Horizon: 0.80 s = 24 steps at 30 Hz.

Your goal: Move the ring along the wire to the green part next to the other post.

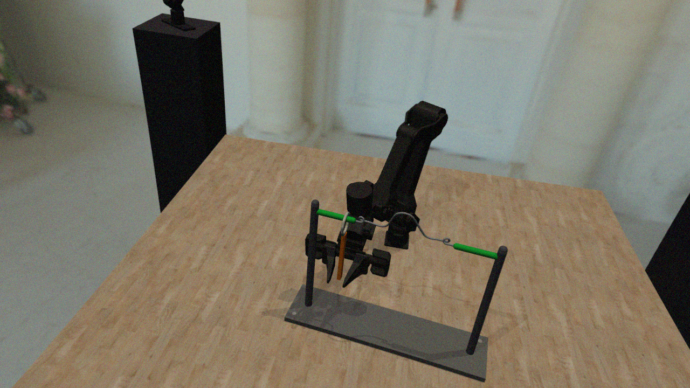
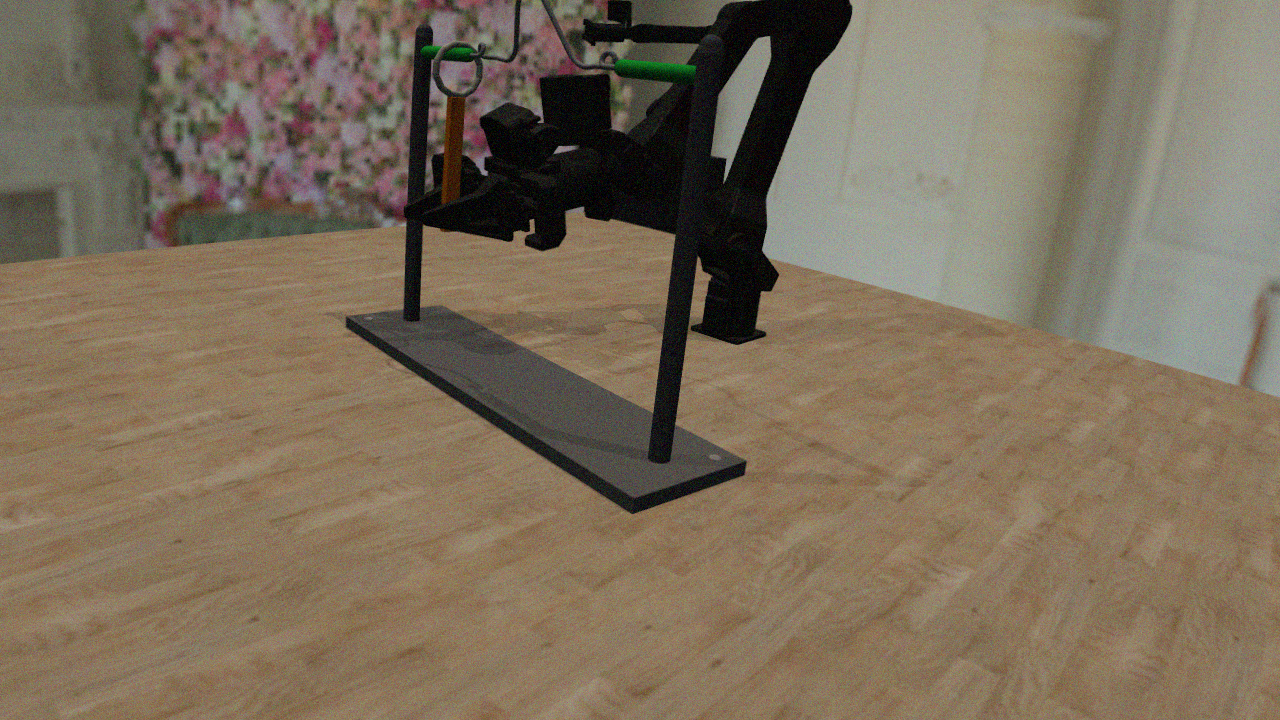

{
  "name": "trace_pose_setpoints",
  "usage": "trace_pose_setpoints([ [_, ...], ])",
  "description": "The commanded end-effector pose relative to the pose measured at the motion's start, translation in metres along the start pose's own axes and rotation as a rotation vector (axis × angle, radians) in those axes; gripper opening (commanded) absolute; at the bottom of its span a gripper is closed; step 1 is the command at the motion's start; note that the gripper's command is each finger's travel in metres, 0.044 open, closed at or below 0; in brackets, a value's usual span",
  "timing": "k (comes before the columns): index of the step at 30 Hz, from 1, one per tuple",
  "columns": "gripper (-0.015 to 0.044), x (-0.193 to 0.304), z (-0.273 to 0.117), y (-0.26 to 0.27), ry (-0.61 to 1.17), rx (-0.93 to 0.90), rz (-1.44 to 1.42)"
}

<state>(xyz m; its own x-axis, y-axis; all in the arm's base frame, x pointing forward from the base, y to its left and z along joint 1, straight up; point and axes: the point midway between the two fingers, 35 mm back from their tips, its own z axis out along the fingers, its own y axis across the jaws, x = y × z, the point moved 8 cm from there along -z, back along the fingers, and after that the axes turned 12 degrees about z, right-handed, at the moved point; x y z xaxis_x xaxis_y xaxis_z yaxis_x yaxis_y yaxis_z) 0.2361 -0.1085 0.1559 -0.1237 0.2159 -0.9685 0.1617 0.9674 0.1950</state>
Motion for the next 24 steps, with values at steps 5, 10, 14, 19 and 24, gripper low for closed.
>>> trace_pose_setpoints([
  [5,-0.0024,0.0,0.0,0.0,0.0,0.0,0.0],
  [10,-0.015,0.0,0.0,0.0,0.0,0.0,0.0],
  [14,-0.015,0.0,0.0,0.0,0.0,0.0,0.0],
  [19,-0.015,-0.0012,-0.0001,-0.0001,0.0,-0.001,-0.001],
  [24,-0.015,-0.0095,-0.0014,-0.0003,0.001,-0.006,-0.005],
])
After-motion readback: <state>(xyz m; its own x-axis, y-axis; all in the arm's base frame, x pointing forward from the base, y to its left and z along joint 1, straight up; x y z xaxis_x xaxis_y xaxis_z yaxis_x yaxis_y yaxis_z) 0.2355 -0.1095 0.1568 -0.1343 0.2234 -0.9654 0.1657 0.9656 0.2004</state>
